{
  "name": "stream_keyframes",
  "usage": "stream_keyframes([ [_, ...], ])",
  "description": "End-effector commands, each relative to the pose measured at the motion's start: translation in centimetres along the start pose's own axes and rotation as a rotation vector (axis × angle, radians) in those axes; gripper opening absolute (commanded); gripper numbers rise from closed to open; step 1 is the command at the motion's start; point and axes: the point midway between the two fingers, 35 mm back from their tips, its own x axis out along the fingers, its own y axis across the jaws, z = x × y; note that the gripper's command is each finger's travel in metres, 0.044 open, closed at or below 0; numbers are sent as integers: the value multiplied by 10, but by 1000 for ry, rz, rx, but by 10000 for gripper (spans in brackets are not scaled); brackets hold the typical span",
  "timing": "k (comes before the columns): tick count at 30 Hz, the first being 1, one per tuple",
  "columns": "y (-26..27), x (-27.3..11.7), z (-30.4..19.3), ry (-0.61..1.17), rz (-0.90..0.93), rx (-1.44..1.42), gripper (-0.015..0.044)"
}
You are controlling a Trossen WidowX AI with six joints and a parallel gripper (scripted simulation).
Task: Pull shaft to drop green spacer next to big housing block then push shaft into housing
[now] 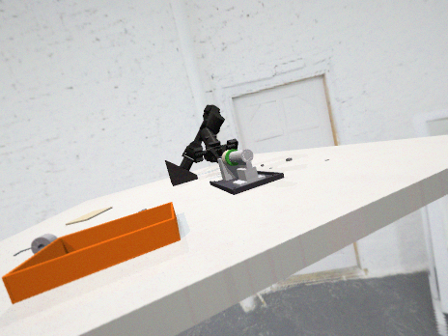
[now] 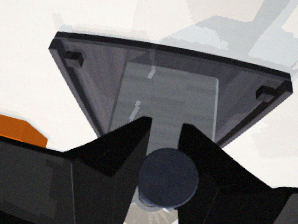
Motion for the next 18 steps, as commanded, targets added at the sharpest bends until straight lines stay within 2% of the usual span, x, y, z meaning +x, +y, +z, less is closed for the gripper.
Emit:
stream_keyframes([
  [1,0,-1,0,1,-2,3,0],
  [18,0,-2,2,1,-2,3,0],
])
